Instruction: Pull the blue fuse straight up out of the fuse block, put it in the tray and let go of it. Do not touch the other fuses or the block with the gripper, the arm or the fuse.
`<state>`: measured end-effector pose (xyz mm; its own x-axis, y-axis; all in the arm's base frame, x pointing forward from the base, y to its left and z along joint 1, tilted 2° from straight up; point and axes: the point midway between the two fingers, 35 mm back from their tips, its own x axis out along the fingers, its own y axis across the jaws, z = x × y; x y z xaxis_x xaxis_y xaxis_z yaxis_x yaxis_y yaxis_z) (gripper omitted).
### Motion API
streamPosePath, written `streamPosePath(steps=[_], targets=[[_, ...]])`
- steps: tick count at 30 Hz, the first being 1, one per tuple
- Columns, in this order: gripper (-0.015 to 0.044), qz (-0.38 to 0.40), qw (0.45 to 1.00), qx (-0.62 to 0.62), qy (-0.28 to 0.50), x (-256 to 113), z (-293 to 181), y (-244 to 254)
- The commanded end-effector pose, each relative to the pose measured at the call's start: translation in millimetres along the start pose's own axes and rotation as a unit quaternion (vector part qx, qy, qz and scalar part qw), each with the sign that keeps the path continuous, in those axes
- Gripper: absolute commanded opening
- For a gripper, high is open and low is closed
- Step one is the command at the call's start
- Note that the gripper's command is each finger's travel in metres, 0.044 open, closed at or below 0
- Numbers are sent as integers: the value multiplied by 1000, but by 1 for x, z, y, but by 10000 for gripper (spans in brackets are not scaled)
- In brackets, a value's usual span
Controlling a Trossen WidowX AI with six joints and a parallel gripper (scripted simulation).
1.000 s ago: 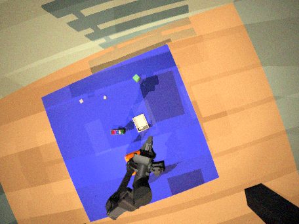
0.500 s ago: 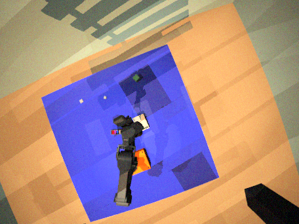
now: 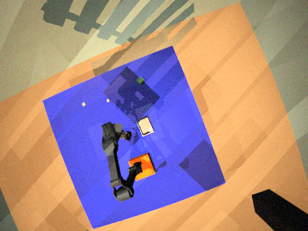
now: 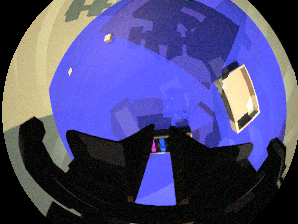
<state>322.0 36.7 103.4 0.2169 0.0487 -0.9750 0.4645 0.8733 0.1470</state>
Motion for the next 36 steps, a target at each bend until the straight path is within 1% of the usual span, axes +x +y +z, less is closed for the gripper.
streamPosePath(steps=[1,6,15,36], targets=[[74,-67,987,-128,70,37,-54,6],[74,-73,984,-141,77,39,-64,2],[74,-73,984,-141,77,40,-65,2],[74,-73,984,-141,77,60,-68,-2]])
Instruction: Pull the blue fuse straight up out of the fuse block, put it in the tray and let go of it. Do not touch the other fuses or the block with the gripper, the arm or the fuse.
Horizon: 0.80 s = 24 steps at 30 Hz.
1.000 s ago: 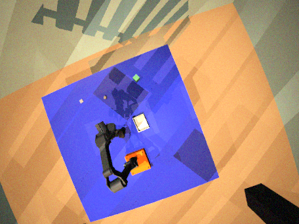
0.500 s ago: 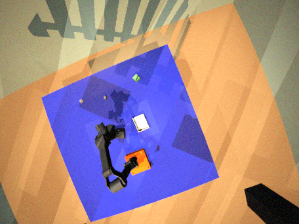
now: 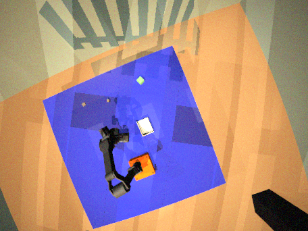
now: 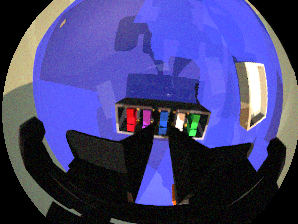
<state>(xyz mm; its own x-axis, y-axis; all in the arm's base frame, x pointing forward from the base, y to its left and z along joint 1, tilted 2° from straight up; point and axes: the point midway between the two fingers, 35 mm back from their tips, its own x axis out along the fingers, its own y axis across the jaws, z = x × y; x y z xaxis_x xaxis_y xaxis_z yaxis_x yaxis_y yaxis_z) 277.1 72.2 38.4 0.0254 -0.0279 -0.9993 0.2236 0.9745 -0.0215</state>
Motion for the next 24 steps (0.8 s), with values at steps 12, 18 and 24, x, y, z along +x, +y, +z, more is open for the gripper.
streamPosePath(steps=[12,18,24], targets=[[74,-3,1000,-2,1,14,-2,-2],[74,-3,1000,-2,1,14,-2,-2],[74,-3,1000,-2,1,15,-2,-2]])
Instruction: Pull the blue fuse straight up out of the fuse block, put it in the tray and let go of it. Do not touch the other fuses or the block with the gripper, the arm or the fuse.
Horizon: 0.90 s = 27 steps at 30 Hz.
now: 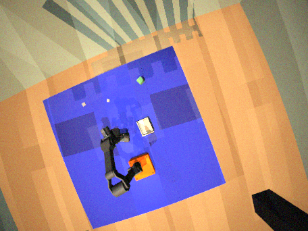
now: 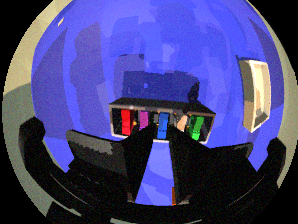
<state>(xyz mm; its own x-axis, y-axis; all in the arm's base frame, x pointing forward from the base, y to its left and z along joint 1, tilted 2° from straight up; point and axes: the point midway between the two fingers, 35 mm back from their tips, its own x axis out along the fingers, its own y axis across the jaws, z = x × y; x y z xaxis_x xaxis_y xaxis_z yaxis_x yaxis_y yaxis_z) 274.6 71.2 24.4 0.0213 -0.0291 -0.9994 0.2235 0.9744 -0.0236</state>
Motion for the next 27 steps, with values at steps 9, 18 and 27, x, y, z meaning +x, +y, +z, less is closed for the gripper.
streamPosePath(steps=[9,18,27], targets=[[74,-2,1000,-2,-1,9,0,-1],[67,0,1000,0,0,9,0,0],[7,0,1000,0,0,9,0,0]])
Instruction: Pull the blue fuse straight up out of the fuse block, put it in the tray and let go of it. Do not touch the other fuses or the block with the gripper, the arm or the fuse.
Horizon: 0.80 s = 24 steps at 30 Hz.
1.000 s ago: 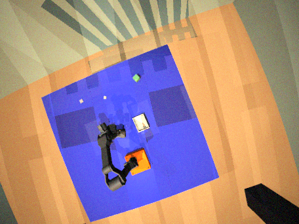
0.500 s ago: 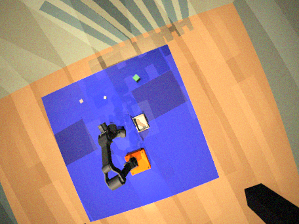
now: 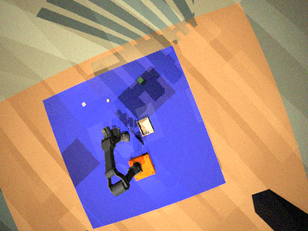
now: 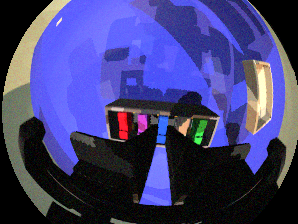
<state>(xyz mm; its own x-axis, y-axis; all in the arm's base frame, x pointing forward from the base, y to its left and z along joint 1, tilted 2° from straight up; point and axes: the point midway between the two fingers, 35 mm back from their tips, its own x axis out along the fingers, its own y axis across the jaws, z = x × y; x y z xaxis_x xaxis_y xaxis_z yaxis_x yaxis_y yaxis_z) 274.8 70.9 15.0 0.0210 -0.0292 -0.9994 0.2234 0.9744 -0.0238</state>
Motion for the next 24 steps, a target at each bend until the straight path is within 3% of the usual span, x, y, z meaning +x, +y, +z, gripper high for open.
streamPosePath(steps=[1,24], targets=[[1,0,1000,0,0,0,0,0],[0,0,1000,0,-1,-10,1,0]])
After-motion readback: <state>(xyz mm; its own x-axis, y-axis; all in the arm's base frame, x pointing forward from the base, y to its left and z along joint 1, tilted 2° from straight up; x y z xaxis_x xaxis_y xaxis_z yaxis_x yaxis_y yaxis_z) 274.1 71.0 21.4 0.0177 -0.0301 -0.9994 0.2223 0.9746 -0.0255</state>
